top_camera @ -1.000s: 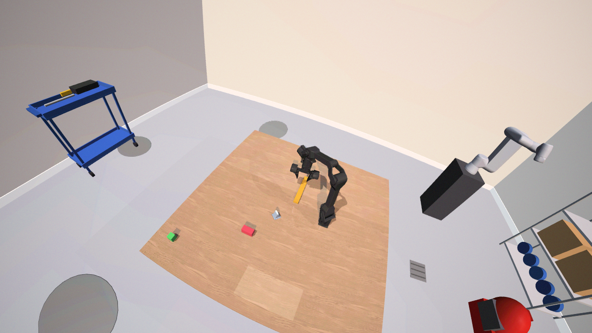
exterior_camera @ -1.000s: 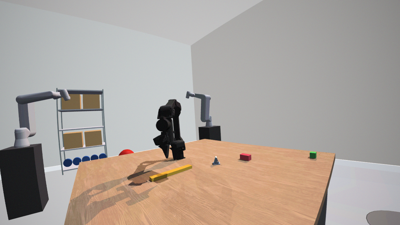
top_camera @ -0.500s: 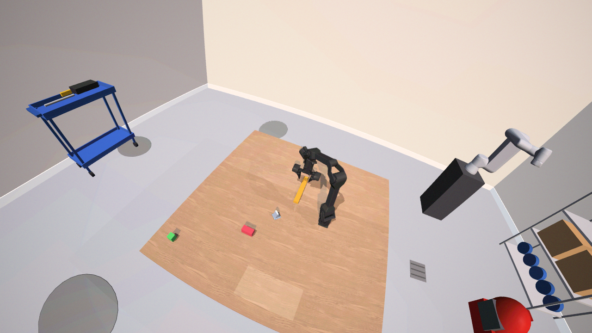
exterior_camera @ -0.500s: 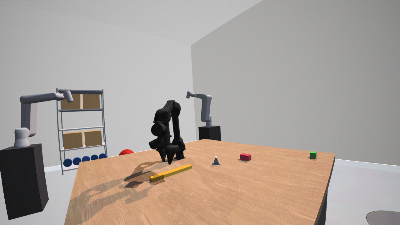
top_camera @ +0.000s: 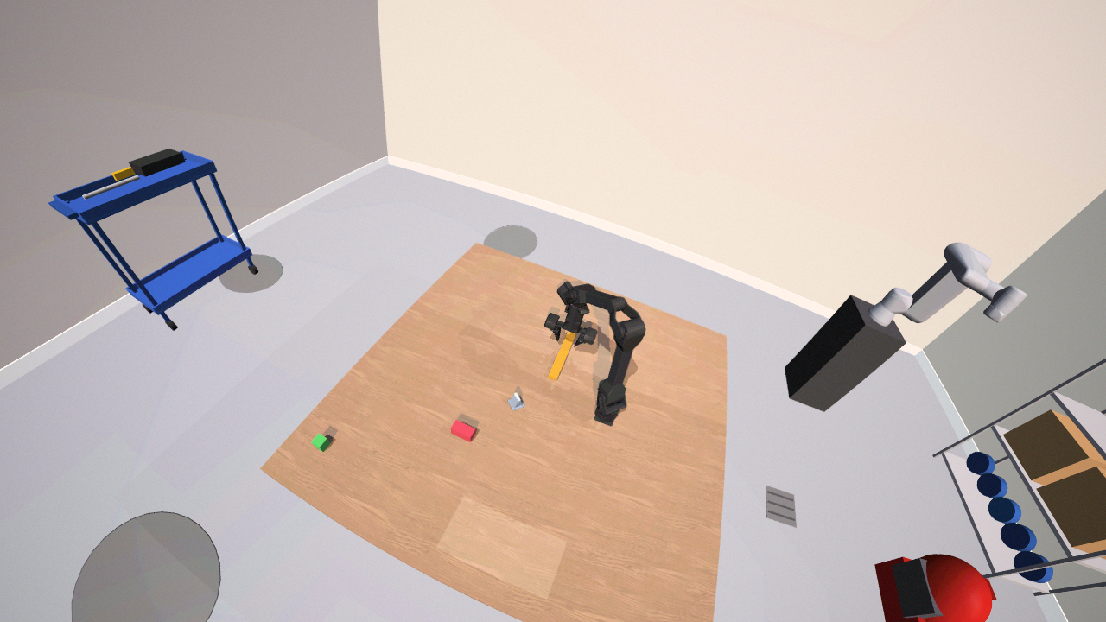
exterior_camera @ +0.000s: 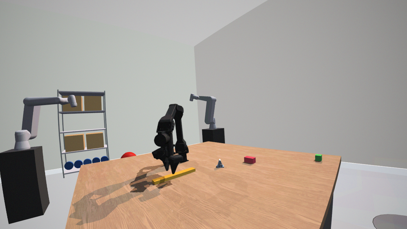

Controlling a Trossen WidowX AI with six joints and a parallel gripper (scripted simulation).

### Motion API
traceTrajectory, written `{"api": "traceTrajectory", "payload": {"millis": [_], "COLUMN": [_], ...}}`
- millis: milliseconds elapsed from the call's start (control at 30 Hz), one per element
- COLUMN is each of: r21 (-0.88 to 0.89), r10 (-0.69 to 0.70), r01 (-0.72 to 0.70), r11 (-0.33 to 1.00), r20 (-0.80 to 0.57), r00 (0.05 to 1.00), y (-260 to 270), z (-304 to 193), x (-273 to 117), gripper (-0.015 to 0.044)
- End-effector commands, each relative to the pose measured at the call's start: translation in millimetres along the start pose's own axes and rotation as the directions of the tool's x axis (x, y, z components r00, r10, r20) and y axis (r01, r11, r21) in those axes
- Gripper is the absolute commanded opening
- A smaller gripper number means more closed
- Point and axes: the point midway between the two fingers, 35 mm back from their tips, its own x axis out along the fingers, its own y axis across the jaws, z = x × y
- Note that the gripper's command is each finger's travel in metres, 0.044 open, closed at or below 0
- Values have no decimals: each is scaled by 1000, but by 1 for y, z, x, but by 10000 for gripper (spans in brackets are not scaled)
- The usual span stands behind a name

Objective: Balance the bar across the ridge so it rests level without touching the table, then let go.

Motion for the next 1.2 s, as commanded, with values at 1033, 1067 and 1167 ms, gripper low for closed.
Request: {"api": "traceTrajectory", "payload": {"millis": [1033, 1067, 1167], "r21": [6, 6, 0], "r10": [-12, -12, -6], "r01": [12, 12, 6], "r11": [1000, 1000, 1000], "r20": [-3, -3, -6], "r00": [1000, 1000, 1000], "y": [-3, -3, -2], "z": [-1, -1, -1], "x": [28, 28, 27], "gripper": [315, 315, 289]}}
